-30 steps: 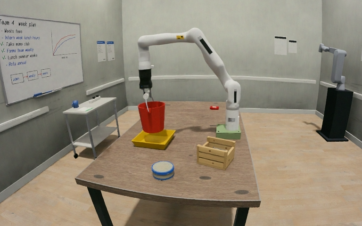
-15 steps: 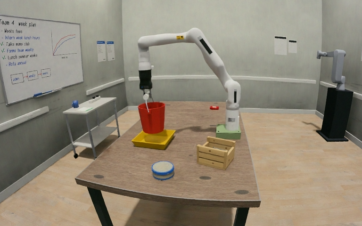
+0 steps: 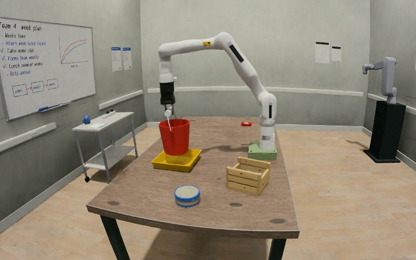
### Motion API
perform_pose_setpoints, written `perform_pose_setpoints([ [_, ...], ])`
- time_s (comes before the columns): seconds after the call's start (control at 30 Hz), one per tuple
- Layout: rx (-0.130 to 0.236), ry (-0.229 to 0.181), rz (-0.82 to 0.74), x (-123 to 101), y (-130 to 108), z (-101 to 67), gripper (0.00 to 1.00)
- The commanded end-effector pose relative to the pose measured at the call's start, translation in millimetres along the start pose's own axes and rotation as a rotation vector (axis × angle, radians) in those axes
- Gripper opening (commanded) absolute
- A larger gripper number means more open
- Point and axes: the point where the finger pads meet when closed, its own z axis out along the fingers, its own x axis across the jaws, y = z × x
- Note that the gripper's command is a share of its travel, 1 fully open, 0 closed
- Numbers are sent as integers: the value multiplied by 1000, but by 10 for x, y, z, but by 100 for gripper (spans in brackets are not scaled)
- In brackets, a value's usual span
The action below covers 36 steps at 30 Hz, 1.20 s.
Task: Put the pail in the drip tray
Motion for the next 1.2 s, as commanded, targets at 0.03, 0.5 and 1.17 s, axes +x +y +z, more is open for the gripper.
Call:
perform_pose_setpoints([
  [0.03,-1,-3,0,-4,1,33,0],
  [0.5,-1,-3,0,-4,1,173,0],
  [1.17,-1,-3,0,-5,1,405,0],
])
